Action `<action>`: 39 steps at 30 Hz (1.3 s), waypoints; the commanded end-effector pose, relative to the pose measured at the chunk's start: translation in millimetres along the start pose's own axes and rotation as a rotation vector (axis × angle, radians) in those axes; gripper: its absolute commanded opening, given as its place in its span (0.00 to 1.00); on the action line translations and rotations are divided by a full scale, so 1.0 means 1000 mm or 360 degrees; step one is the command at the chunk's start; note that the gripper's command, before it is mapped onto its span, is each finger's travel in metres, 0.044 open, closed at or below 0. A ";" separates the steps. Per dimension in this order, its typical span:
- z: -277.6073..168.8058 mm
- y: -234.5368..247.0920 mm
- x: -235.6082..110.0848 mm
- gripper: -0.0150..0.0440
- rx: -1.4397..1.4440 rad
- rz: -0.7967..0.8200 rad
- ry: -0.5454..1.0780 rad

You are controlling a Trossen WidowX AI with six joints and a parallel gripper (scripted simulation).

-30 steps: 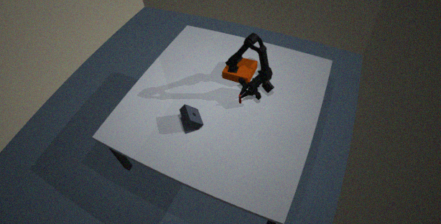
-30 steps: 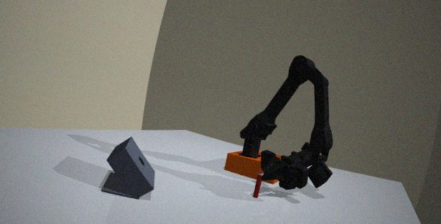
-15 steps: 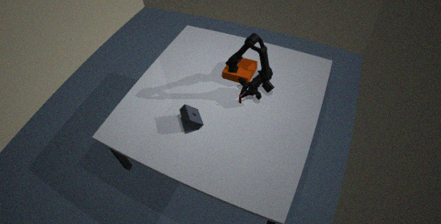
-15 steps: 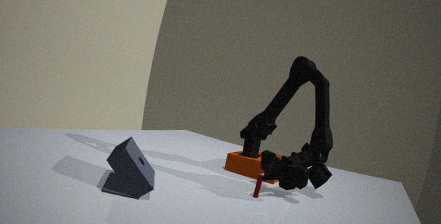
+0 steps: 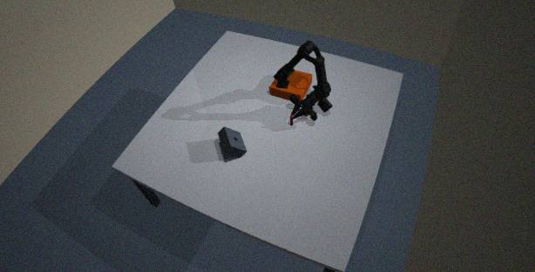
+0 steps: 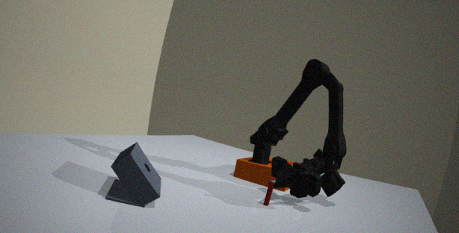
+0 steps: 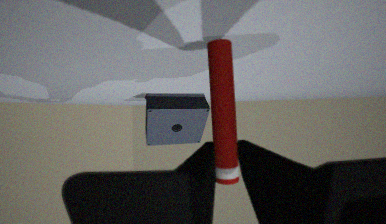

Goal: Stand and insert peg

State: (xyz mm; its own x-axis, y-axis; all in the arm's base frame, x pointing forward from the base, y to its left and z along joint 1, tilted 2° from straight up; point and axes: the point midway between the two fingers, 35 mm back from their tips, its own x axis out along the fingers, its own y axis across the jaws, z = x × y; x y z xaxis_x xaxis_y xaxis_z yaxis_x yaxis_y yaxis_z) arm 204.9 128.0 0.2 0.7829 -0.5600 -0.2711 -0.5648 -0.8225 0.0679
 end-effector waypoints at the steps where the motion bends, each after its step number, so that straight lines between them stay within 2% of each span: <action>1: 0.000 0.000 0.000 0.47 0.0000 0.0000 0.0000; 25: 0.000 0.000 0.000 0.47 0.0000 0.0000 0.0000; 36: 0.000 0.000 0.000 0.96 0.0000 0.0000 0.0000; 37: 0.000 0.000 0.000 1.00 0.0000 0.0000 0.0000; 39: 0.000 0.000 0.000 1.00 0.0000 0.0000 0.0000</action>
State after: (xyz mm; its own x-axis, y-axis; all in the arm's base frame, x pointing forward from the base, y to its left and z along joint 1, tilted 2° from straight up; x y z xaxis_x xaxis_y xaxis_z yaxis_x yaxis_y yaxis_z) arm 204.9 128.0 0.2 0.7829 -0.5600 -0.2710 -0.5648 -0.8225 0.0679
